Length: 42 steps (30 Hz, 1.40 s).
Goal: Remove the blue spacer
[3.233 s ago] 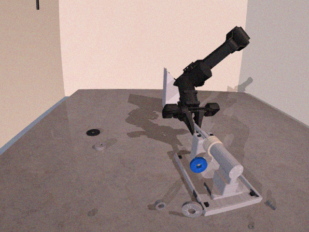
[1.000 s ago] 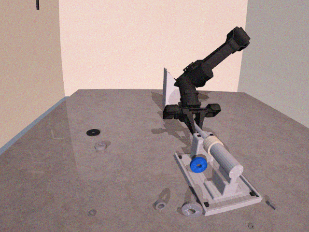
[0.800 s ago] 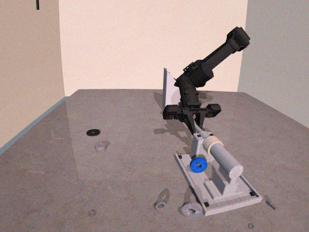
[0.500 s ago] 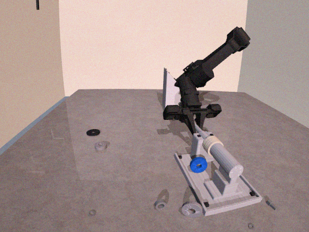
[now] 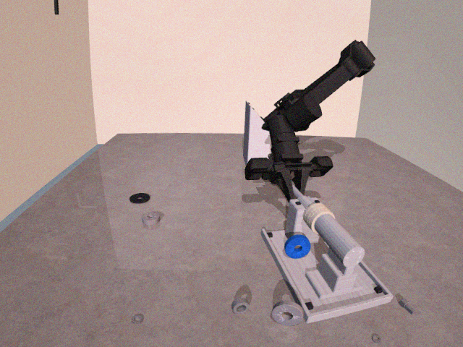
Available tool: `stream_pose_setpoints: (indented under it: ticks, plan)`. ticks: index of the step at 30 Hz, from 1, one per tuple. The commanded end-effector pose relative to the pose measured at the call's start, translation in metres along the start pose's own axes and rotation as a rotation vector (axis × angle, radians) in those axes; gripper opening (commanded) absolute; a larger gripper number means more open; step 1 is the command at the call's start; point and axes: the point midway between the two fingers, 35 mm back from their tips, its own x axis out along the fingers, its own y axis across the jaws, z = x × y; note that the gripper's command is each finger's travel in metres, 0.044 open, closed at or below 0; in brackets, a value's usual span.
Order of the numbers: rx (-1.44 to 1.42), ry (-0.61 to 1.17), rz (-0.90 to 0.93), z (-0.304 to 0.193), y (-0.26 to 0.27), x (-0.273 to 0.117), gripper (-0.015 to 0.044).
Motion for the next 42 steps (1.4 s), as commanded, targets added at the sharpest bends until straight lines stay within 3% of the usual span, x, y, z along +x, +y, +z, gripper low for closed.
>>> stream_pose_setpoints:
  ticks: [1,42]
  plan:
    - [-0.006,0.007,-0.005,-0.0051,-0.0007,0.0026,0.0000]
    - [-0.006,0.007,-0.005,-0.0125,-0.0009,0.0099,0.0000]
